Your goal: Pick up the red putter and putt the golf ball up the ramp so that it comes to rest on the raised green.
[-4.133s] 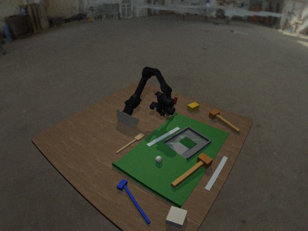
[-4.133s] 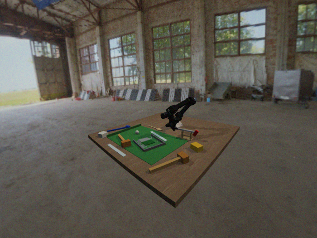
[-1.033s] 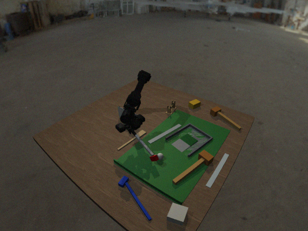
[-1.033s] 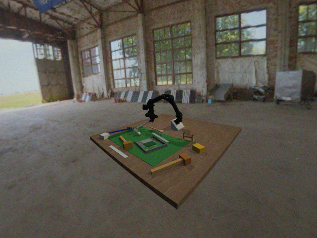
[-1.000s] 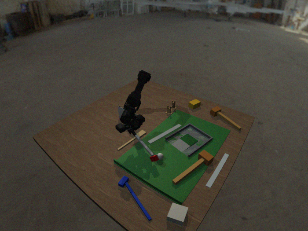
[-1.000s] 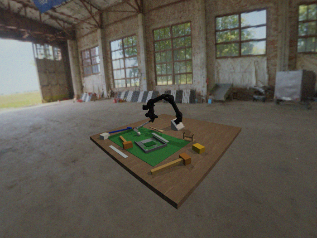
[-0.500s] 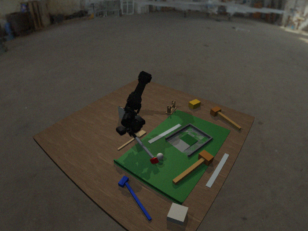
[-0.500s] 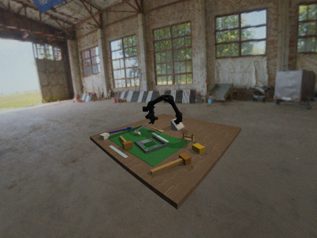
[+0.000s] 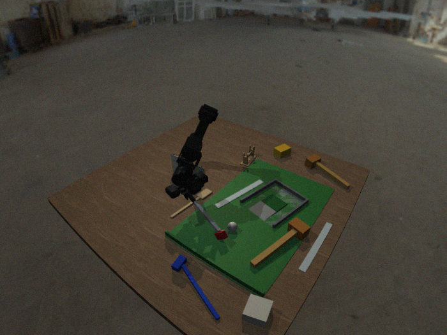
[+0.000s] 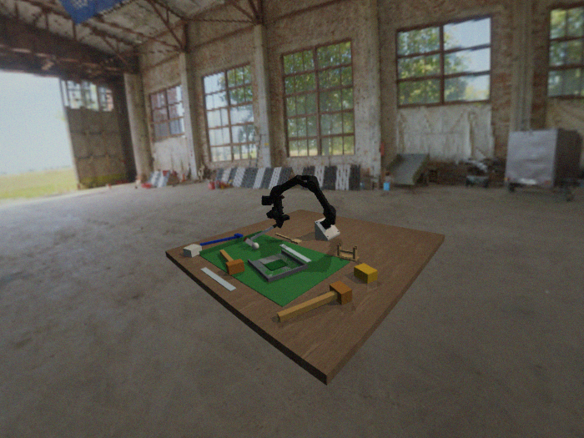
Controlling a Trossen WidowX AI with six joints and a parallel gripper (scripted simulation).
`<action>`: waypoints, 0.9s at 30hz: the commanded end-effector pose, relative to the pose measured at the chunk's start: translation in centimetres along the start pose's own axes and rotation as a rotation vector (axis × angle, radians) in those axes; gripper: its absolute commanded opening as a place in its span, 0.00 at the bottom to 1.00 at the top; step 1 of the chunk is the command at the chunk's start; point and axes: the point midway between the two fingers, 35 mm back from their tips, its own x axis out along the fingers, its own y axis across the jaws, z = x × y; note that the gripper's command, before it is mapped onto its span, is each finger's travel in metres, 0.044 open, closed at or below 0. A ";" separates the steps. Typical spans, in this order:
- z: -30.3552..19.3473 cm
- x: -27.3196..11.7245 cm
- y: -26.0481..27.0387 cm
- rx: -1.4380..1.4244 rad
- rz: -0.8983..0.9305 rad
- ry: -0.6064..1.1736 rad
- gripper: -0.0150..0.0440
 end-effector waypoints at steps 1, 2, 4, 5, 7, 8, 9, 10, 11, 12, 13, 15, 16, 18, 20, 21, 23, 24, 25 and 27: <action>0.0 0.0 -1.4 0.001 -0.002 -0.008 0.25; 0.0 0.0 -1.5 0.001 -0.002 -0.008 0.25; 0.0 0.0 -1.5 0.001 -0.002 -0.008 0.25; 0.0 0.0 -1.5 0.001 -0.002 -0.008 0.25; -0.1 0.1 -1.2 0.007 0.003 -0.006 0.25; -0.1 0.1 -1.2 0.007 0.003 -0.006 0.25; -0.1 0.1 -1.0 0.007 0.003 -0.006 0.25; 0.1 0.0 -0.3 0.007 0.002 -0.007 0.25; 0.3 -0.1 0.8 0.007 0.001 -0.007 0.25; 0.5 -0.2 2.2 0.007 -0.001 -0.008 0.25; 0.6 -0.3 3.6 0.007 -0.001 -0.008 0.25; 0.7 -0.3 6.4 0.006 -0.001 -0.008 0.25; 0.7 -0.3 7.7 0.005 0.000 -0.008 0.25; 0.4 -0.1 10.4 0.003 0.003 -0.008 0.25; 0.1 0.1 12.2 0.002 0.007 -0.007 0.25; 0.1 0.1 12.4 0.001 0.007 -0.006 0.25; 0.1 0.1 12.4 0.001 0.007 -0.006 0.25; 0.1 0.0 12.4 0.001 0.007 -0.006 0.25; 0.1 -0.1 12.4 0.001 0.007 -0.006 0.25; 0.1 -0.7 12.3 0.002 0.006 -0.007 0.25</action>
